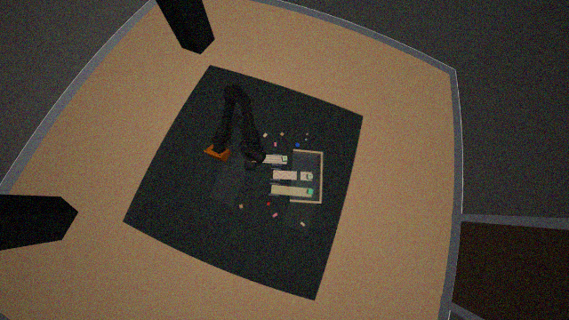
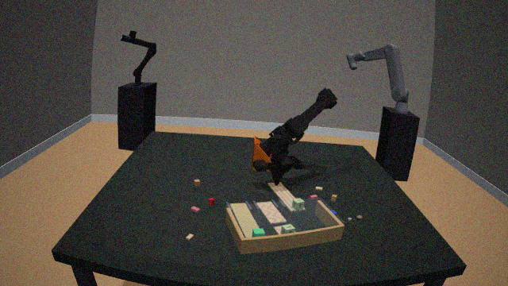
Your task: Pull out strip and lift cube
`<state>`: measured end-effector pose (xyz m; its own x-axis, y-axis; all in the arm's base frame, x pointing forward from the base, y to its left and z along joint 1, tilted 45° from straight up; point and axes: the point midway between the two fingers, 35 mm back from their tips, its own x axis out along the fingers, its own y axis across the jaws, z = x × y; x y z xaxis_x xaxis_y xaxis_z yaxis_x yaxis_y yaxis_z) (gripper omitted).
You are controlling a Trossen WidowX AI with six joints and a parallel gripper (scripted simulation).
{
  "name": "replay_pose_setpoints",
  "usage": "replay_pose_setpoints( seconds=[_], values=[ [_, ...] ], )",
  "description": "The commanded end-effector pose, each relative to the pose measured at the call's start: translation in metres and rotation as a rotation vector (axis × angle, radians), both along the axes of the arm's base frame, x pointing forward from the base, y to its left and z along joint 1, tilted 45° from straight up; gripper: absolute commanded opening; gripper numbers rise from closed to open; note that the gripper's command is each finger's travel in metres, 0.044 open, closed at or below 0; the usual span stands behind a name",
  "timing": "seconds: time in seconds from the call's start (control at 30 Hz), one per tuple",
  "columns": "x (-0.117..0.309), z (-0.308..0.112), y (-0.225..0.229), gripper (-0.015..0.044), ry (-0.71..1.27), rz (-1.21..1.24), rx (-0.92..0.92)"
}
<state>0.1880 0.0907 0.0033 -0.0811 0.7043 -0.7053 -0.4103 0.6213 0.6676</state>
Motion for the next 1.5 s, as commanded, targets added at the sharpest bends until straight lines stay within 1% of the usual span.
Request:
replay_pose_setpoints(
  seconds=[0.0, 0.97, 1.0, 1.13, 1.3, 1.47],
  values=[
    [-0.009, -0.004, 0.0, 0.0, 0.023, 0.012, -0.01],
    [-0.009, -0.004, 0.0, 0.0, 0.023, 0.012, -0.01],
    [0.0, 0.001, -0.002, 0.0, 0.002, 0.0, -0.001],
    [0.005, 0.027, -0.027, 0.0, 0.021, 0.011, -0.011],
    [0.005, 0.029, -0.029, 0.0, 0.022, 0.012, -0.011],
    [0.026, 0.033, -0.018, 0.0131, -0.066, 0.1, 0.001]
  ],
)
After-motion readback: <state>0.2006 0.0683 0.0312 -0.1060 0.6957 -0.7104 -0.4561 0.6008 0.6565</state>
